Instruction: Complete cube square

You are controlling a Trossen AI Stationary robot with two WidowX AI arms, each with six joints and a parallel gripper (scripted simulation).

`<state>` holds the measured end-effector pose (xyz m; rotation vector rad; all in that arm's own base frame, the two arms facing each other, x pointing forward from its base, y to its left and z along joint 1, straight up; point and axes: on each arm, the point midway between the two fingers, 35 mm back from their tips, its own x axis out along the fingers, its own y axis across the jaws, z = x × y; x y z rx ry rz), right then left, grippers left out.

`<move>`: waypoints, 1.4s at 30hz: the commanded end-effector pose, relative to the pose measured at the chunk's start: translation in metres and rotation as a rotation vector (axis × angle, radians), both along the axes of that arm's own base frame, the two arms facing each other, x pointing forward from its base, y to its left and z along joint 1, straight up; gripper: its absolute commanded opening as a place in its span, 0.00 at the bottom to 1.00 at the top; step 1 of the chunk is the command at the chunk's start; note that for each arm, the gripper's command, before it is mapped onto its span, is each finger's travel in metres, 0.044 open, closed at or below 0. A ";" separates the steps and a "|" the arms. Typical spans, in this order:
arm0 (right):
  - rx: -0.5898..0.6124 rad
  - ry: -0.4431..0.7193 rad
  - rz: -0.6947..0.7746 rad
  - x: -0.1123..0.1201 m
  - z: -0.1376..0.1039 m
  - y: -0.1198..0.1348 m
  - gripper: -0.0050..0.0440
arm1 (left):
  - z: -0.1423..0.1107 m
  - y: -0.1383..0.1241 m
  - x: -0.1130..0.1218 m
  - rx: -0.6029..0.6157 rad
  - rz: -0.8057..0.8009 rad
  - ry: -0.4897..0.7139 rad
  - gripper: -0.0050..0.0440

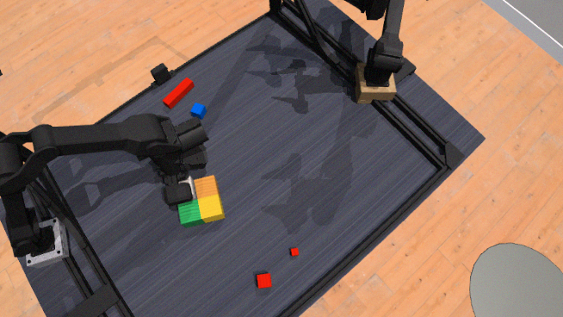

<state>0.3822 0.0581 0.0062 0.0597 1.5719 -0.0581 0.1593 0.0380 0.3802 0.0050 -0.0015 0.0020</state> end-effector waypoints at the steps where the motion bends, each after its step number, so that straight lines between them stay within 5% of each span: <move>1: -0.001 -0.002 0.001 0.000 0.000 -0.003 0.10 | 0.000 0.000 0.000 -0.006 -0.002 0.000 0.92; 27: -0.001 -0.002 0.001 -0.001 0.000 -0.015 0.10 | 0.000 0.000 0.000 -0.006 -0.002 0.000 0.92; 42: 0.000 -0.002 0.002 0.003 0.000 0.036 0.10 | 0.000 0.000 0.000 -0.006 -0.002 0.000 0.92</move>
